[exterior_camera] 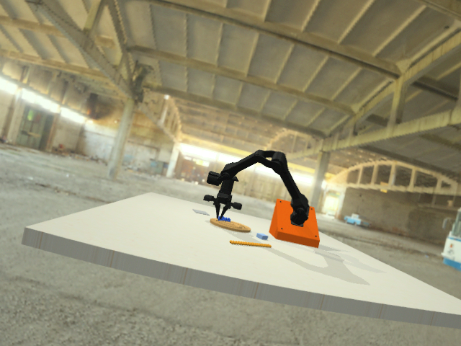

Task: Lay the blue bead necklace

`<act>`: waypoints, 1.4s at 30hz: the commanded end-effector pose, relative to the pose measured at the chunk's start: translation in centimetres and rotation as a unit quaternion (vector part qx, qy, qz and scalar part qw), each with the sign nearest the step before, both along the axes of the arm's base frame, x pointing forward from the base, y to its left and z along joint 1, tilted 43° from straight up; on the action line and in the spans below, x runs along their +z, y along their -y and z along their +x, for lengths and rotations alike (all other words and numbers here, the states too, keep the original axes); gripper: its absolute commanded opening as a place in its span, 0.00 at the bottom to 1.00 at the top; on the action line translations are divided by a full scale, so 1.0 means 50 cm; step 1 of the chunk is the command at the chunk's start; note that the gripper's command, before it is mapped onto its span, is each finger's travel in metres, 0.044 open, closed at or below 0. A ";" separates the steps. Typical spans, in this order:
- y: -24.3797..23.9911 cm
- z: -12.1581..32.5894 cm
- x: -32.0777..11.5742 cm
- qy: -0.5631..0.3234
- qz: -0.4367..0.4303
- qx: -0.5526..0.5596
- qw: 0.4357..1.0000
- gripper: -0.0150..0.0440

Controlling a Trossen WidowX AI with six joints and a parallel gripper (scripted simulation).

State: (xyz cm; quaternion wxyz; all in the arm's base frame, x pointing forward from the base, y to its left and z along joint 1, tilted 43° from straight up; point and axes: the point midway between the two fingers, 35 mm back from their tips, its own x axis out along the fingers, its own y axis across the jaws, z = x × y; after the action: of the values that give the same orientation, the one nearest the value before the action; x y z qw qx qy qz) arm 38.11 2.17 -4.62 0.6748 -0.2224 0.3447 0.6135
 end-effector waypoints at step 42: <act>0.017 -0.007 0.020 -0.005 0.001 0.001 1.000 1.00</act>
State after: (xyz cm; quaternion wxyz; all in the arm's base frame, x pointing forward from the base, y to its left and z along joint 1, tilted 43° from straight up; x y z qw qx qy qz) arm 37.75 1.36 -3.65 0.6738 -0.2159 0.3474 0.6154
